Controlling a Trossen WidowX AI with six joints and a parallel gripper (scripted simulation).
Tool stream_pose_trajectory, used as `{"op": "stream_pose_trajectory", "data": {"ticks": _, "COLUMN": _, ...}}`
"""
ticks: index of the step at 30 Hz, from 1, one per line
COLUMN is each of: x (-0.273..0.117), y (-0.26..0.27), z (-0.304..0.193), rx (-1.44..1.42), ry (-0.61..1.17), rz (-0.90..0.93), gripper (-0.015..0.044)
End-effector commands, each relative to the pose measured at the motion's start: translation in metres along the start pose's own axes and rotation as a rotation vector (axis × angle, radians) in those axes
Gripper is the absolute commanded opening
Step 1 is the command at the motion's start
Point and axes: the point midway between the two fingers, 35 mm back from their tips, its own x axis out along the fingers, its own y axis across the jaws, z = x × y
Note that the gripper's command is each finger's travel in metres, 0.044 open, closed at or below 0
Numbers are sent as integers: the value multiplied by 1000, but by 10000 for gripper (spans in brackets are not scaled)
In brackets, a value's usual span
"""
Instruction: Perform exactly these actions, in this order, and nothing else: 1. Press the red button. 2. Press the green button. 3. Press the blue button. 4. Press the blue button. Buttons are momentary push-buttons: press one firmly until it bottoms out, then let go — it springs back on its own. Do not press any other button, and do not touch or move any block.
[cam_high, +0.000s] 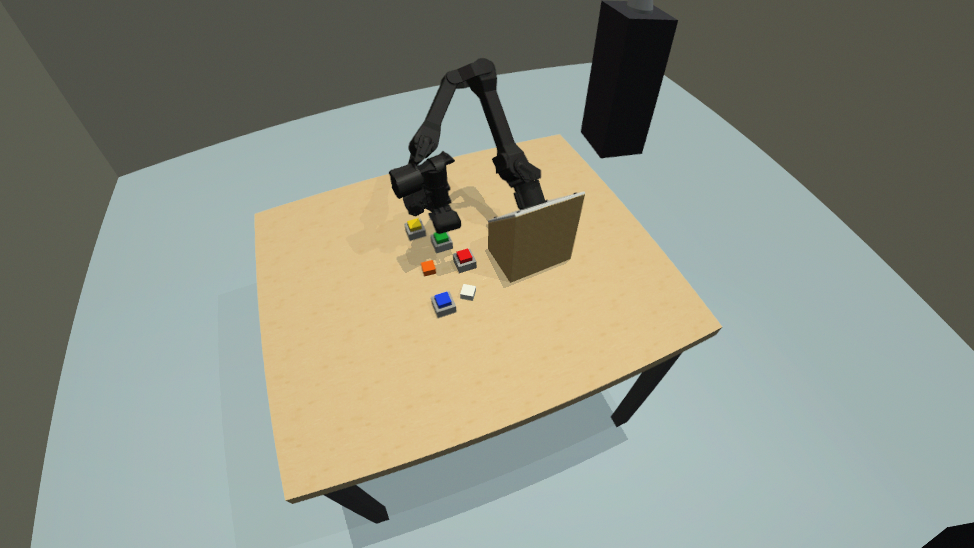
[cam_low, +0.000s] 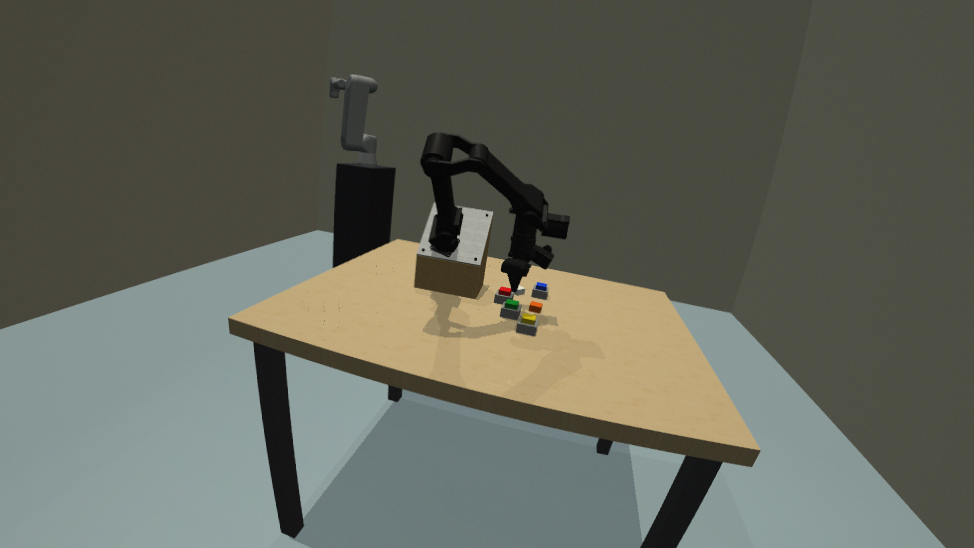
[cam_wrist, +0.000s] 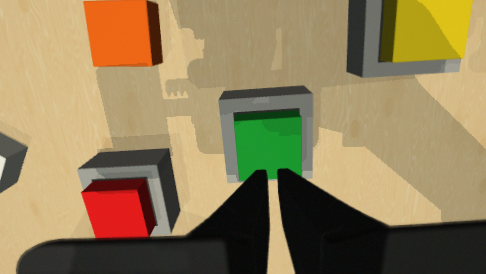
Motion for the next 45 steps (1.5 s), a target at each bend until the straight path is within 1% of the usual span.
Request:
{"op": "stream_pose_trajectory", "data": {"ticks": 1, "x": 6, "y": 0, "z": -1, "rx": -8, "ry": -3, "rz": -7, "gripper": 20}}
{"op": "stream_pose_trajectory", "data": {"ticks": 22, "x": 38, "y": -1, "z": -1, "rx": -8, "ry": -3, "rz": -9, "gripper": 20}}
{"op": "stream_pose_trajectory", "data": {"ticks": 43, "x": 38, "y": -1, "z": -1, "rx": -8, "ry": -3, "rz": -9, "gripper": 20}}
{"op": "stream_pose_trajectory", "data": {"ticks": 45, "x": 30, "y": -1, "z": 1, "rx": 0, "ry": -8, "rz": -4, "gripper": 20}}
